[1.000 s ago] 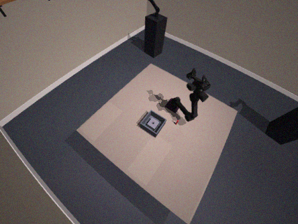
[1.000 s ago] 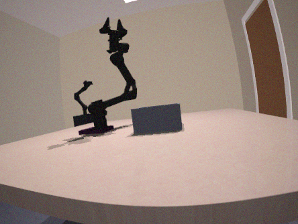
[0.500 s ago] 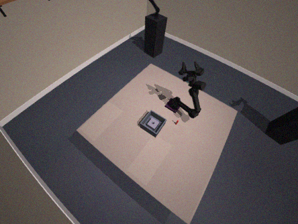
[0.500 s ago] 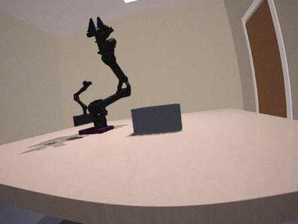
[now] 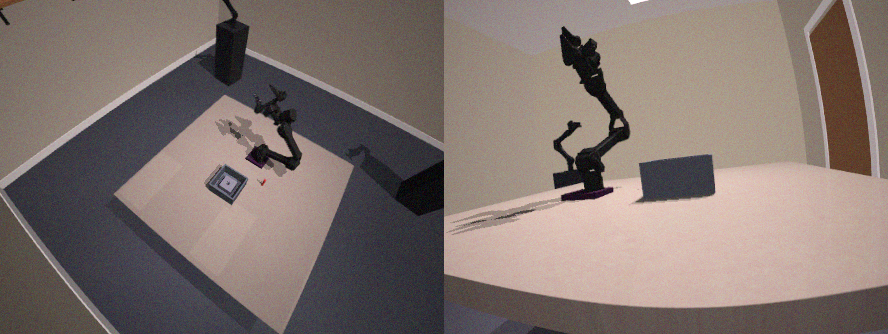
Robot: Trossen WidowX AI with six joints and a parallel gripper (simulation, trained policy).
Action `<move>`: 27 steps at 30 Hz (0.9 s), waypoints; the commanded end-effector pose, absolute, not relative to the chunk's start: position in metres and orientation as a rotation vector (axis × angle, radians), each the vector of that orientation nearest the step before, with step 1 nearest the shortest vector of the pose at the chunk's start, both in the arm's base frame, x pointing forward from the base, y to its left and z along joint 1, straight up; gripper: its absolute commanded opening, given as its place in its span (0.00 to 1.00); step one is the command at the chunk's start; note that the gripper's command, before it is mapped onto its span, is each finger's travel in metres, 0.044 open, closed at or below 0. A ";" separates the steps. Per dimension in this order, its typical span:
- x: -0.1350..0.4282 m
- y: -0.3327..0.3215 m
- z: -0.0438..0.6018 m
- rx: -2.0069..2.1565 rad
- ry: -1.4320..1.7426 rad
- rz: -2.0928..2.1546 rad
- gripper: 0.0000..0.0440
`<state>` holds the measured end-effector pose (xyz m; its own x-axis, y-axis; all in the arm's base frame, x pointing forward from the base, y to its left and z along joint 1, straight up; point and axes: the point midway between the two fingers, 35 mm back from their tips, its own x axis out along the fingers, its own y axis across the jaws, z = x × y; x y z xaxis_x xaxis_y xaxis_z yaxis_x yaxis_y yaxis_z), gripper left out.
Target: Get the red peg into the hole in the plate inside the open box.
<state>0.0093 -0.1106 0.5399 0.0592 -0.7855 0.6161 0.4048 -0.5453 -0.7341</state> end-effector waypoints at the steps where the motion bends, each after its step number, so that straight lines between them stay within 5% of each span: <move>1: 0.011 -0.137 0.519 -1.287 0.417 -1.592 1.00; 27: 0.090 -0.221 0.373 -0.498 0.481 -1.158 1.00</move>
<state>0.0780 -0.2176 0.3919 0.2999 -0.9537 -0.0220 0.7298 0.2442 -0.6386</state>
